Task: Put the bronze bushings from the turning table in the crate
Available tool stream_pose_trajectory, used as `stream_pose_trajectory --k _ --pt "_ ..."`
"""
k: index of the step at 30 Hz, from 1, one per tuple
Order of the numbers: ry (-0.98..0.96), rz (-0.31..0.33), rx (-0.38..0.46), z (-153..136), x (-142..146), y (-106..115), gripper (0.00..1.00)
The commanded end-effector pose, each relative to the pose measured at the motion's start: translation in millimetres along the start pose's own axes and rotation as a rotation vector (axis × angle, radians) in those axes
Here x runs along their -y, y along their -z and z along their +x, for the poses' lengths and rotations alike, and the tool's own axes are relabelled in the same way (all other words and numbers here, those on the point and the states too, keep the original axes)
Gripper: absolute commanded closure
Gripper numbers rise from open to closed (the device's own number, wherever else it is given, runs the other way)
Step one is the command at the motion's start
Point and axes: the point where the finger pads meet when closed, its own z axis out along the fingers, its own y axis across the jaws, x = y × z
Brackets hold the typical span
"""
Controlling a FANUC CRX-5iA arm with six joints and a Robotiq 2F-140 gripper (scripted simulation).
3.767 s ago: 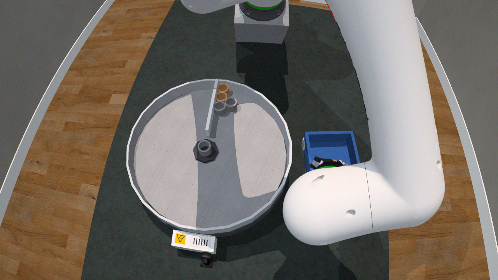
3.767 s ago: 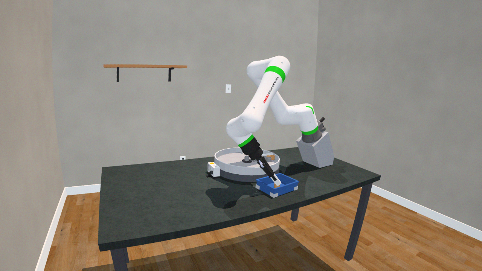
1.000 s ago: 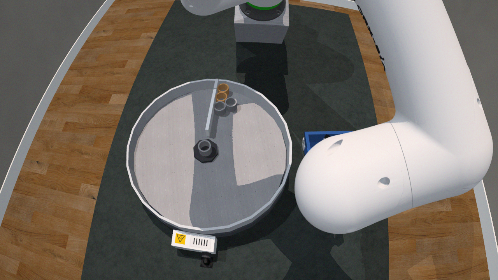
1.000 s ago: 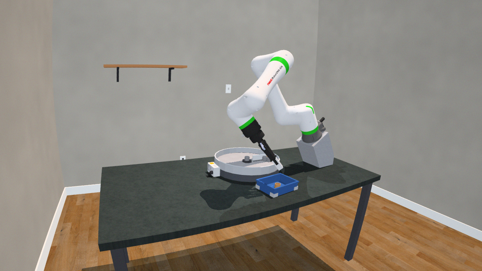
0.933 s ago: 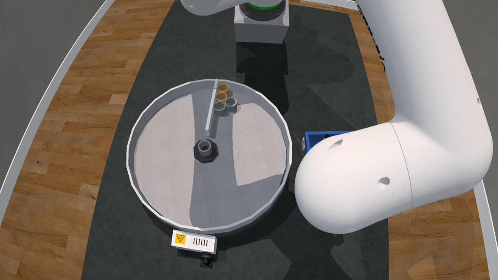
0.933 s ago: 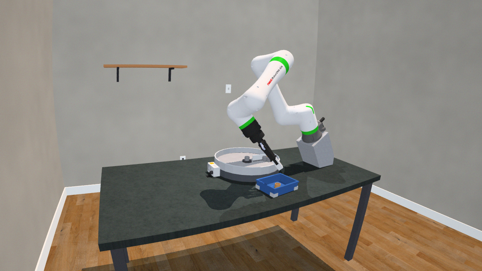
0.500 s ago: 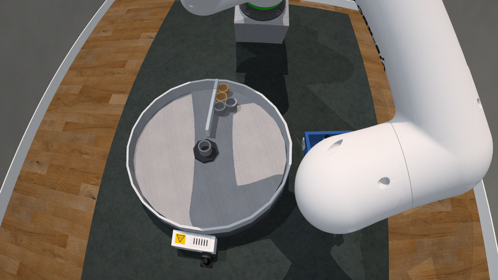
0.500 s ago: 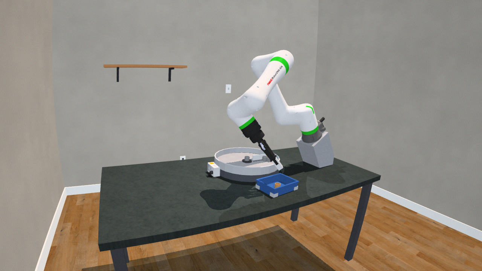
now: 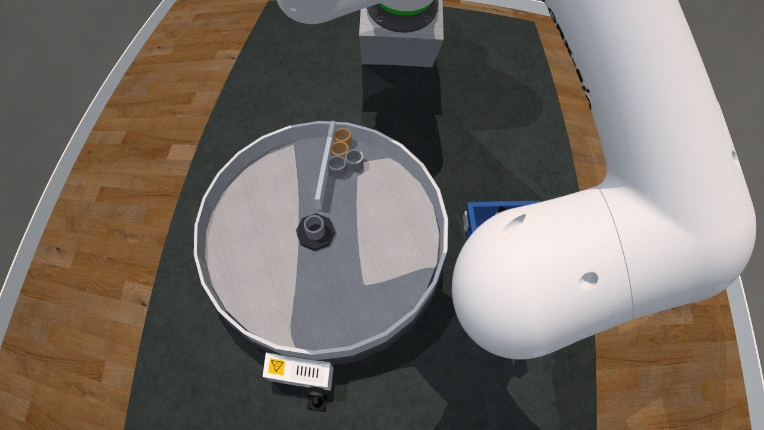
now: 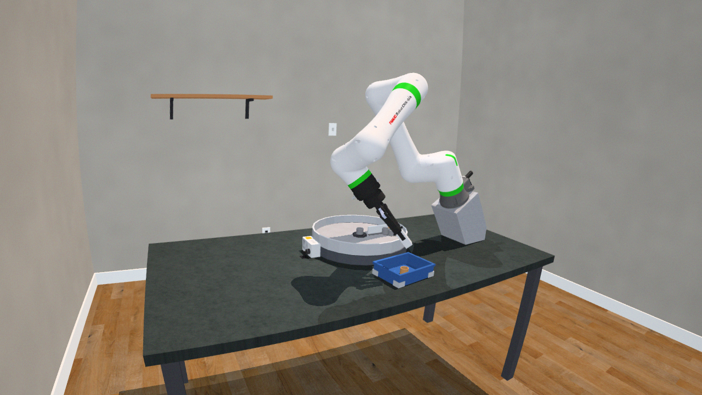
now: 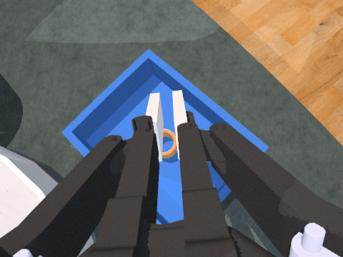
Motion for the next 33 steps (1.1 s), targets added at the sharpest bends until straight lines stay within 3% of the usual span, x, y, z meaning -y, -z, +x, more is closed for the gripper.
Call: stream_pose_trajectory --k 1,31,32,33 --pt "0.000 0.000 0.000 0.0 -0.1 0.2 0.93" --pt "0.000 0.000 0.000 0.0 -0.1 0.2 0.93" --pt "0.000 0.000 0.000 0.0 -0.1 0.2 0.76" --pt "0.000 0.000 0.000 0.0 0.0 0.2 0.76"
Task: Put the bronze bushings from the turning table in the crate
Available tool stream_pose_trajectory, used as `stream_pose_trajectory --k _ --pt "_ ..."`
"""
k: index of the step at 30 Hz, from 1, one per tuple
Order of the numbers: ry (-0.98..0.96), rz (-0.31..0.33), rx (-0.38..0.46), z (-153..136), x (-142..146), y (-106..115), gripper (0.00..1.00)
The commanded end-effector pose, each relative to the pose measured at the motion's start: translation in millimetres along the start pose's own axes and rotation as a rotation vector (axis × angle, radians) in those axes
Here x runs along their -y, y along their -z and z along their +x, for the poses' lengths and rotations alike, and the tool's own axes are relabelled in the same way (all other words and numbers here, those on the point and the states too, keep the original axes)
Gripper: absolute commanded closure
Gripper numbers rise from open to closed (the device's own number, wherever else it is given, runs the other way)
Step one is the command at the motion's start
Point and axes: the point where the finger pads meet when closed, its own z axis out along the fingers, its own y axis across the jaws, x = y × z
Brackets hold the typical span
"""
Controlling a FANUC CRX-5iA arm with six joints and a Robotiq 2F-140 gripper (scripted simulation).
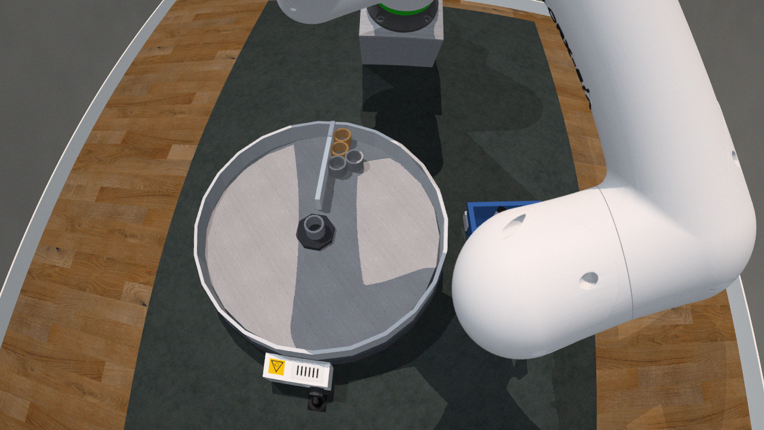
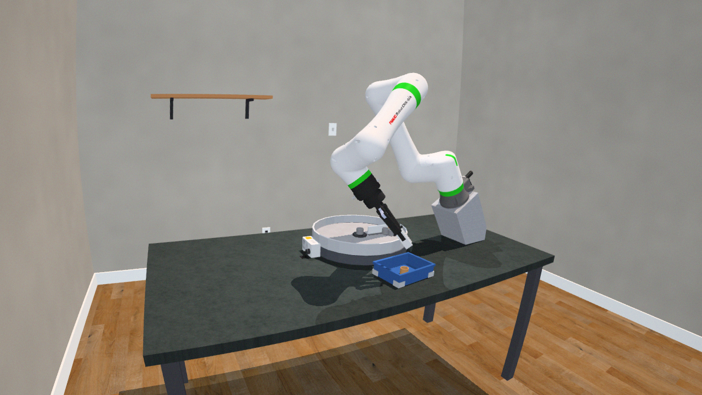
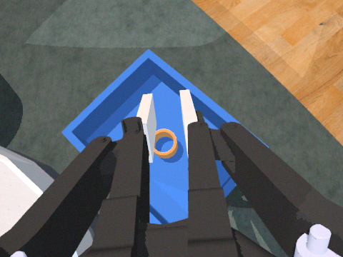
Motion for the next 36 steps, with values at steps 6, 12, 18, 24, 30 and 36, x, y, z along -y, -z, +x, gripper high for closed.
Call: stream_pose_trajectory --k 6,12,18,24,30,36 --pt "-0.017 -0.007 0.012 -1 6 0 0.76" --pt "-0.051 -0.020 0.035 -2 17 1 0.76" --pt "-0.146 -0.058 0.099 -5 51 1 0.76" --pt "-0.297 -0.111 0.201 -8 103 5 0.76" --pt "-0.413 -0.152 0.280 -11 144 7 0.76" --pt "-0.589 -0.220 0.399 -16 205 10 0.76"
